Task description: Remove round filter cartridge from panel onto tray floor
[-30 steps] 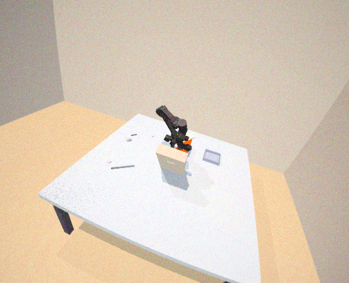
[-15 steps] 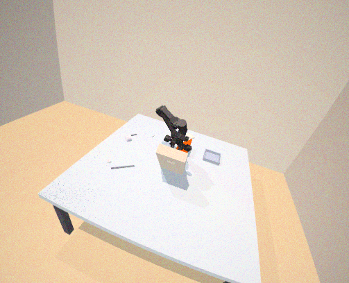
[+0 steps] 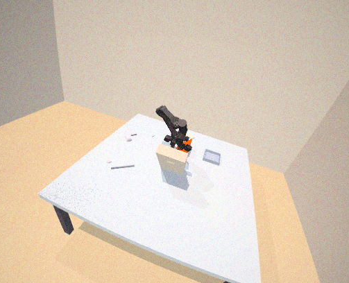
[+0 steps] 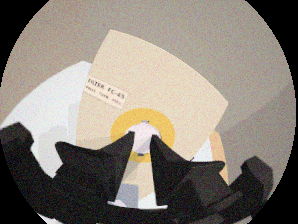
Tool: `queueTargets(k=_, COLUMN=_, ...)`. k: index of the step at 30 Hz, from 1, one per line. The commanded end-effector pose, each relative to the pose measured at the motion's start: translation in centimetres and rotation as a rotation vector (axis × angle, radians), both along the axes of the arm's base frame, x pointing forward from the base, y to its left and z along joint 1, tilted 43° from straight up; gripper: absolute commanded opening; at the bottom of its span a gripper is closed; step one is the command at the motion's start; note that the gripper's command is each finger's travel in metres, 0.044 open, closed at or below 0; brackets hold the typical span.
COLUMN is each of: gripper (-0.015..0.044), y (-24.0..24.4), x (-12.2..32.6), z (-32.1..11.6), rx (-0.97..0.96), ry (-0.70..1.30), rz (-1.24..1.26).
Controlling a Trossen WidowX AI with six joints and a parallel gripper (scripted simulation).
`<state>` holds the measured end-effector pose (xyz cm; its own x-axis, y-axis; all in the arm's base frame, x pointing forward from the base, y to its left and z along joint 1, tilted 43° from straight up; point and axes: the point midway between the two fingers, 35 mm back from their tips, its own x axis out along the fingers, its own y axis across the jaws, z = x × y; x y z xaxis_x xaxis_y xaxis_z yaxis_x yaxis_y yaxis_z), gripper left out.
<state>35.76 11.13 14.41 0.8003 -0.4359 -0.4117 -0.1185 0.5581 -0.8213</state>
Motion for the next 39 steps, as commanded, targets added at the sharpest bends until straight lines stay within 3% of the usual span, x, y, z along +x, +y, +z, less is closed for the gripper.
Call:
queueTargets(k=1, gripper=0.0000, y=-0.29, x=0.20, z=-0.23, rx=0.044, ry=-0.016, rz=-0.025)
queueTargets(k=39, gripper=0.0000, y=-0.74, x=0.78, z=-0.68, rx=1.072, ry=-0.577, rz=-0.564)
